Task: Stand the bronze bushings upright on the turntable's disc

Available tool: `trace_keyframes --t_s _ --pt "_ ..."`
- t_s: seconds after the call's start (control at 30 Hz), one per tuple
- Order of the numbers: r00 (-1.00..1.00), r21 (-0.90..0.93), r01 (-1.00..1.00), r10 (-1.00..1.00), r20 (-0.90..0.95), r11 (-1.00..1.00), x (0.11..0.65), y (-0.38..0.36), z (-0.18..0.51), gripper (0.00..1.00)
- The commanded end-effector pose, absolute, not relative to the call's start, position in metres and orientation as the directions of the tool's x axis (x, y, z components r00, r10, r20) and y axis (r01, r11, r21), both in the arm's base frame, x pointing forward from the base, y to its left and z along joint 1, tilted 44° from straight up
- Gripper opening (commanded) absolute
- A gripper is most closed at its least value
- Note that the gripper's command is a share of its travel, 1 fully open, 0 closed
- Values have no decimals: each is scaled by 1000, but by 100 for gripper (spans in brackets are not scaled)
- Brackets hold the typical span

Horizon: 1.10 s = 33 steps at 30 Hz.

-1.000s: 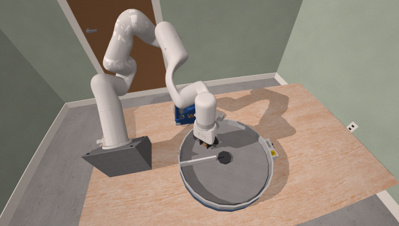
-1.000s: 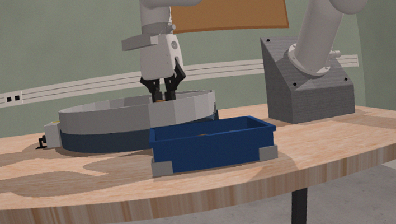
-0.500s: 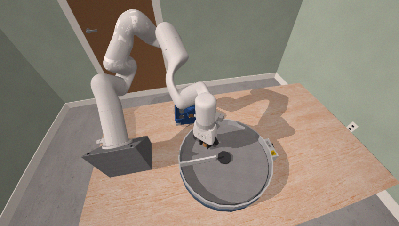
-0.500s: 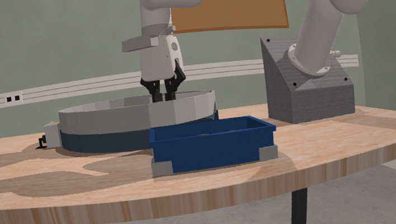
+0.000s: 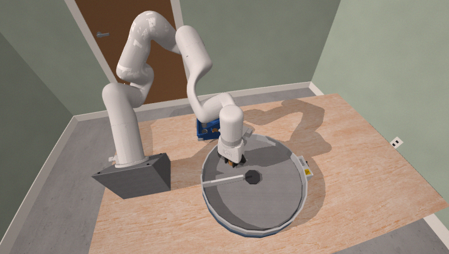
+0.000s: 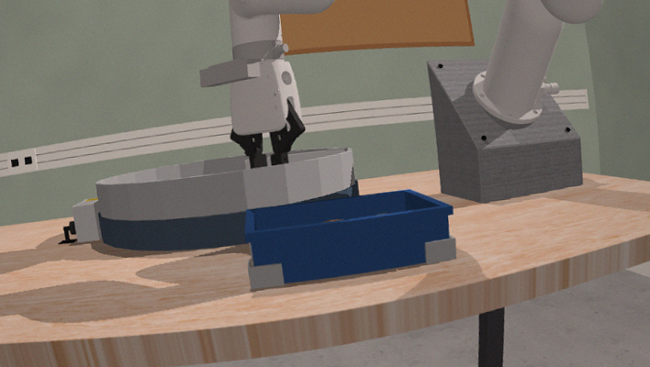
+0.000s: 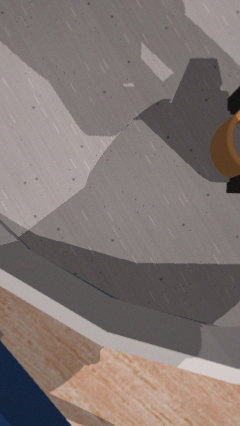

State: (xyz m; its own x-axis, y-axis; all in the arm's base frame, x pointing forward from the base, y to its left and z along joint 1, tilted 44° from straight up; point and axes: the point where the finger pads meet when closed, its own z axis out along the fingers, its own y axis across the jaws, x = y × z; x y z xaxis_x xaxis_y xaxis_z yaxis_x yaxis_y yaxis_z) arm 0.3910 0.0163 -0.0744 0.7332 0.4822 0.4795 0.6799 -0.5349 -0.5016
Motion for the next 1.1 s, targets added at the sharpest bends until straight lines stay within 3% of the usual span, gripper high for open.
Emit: trace_keyframes --t_s 0.0,0.3,0.33,1.07 --pt "733 -499 680 482 481 -537 392 15 -74 0" --pt "733 -499 680 482 481 -537 392 15 -74 0" --pt "733 -499 680 482 481 -537 392 15 -74 42" --pt "733 -499 680 482 481 -537 392 15 -74 42"
